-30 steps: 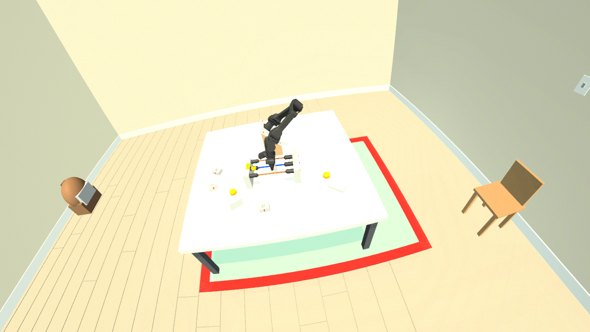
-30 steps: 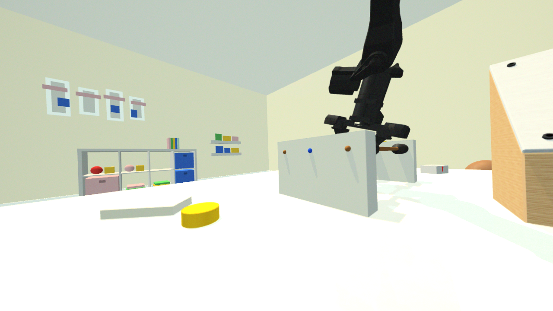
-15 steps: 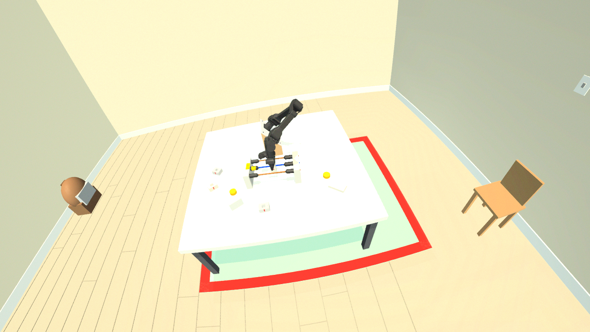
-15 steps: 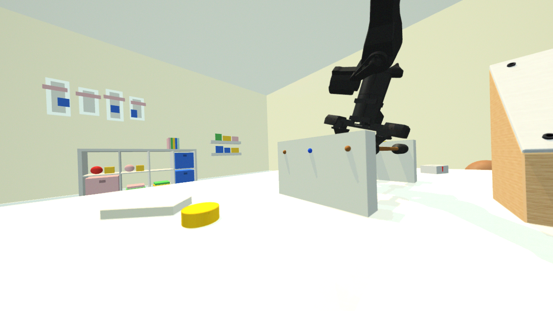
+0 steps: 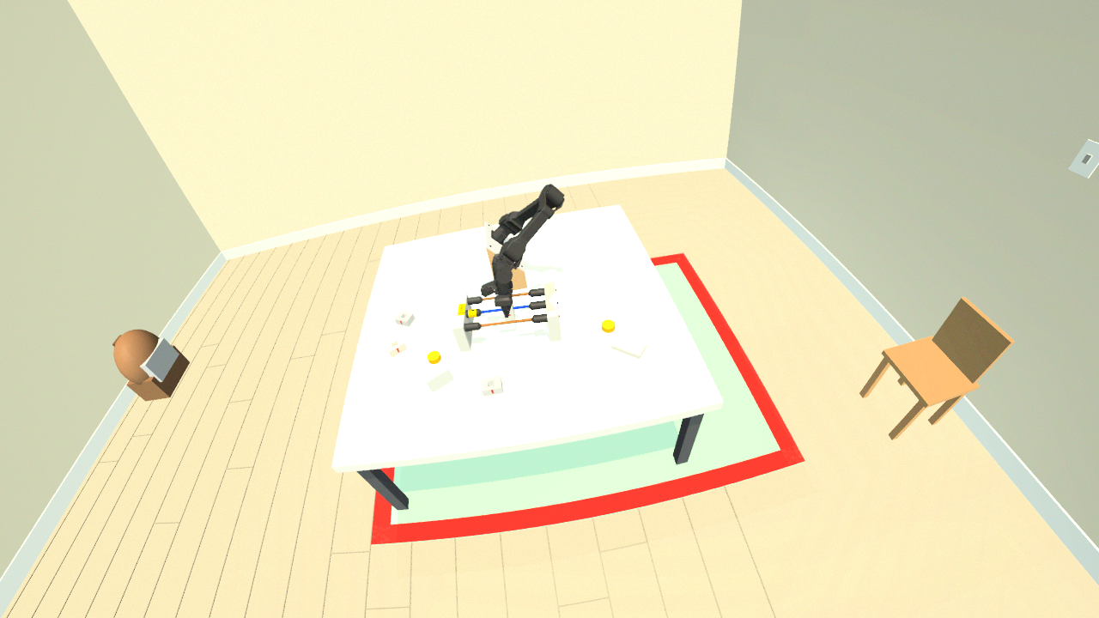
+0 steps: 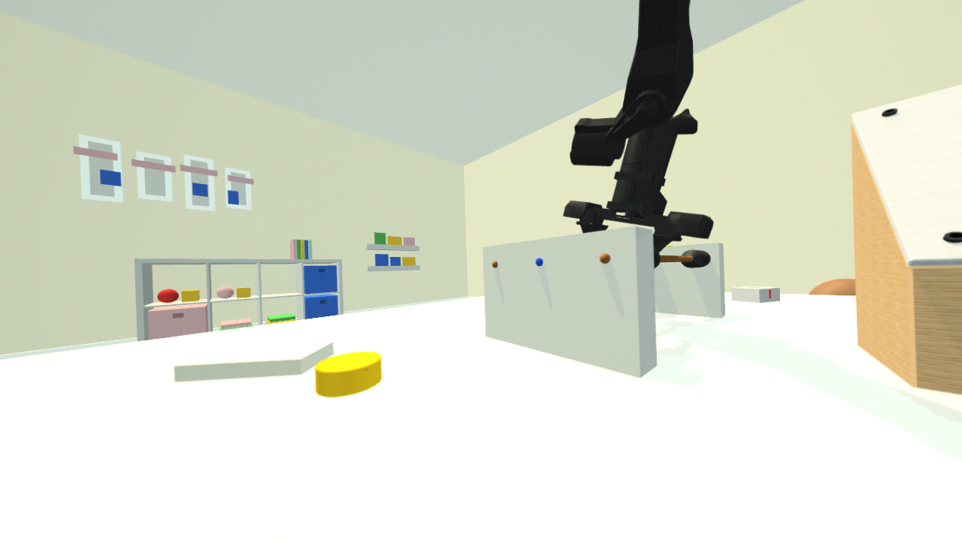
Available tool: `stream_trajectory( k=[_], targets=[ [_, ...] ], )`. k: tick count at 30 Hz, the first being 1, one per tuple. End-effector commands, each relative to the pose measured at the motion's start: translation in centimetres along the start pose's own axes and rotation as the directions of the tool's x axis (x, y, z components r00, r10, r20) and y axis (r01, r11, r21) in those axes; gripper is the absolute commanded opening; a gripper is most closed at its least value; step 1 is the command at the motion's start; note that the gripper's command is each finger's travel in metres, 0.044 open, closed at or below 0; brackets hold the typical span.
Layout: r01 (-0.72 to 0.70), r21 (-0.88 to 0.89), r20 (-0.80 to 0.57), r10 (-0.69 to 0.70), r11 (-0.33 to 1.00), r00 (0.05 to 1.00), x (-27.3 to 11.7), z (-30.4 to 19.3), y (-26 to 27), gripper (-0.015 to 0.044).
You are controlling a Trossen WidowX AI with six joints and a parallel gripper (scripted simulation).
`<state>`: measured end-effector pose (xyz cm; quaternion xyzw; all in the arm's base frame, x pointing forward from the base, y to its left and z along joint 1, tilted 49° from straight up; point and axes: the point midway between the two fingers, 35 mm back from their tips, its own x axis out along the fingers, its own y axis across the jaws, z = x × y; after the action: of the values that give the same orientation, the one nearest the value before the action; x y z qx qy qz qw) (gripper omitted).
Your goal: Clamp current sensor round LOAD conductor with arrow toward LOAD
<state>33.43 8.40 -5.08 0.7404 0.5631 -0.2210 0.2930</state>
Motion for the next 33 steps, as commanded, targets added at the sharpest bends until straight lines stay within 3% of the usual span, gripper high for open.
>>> stream_trajectory(
  k=[1, 26, 33],
  targets=[
    [-0.001, 0.004, 0.0, 0.001, 1.0, 1.0, -0.01, 0.01, -0.09, 0.0],
    [0.0, 0.0, 0.0, 0.0, 1.0, 1.0, 0.43, -0.02, -0.33, 0.0],
    [-0.007, -0.008, -0.001, 0.007, 1.0, 1.0, 0.03, -0.07, 0.03, 0.0184]
  ],
)
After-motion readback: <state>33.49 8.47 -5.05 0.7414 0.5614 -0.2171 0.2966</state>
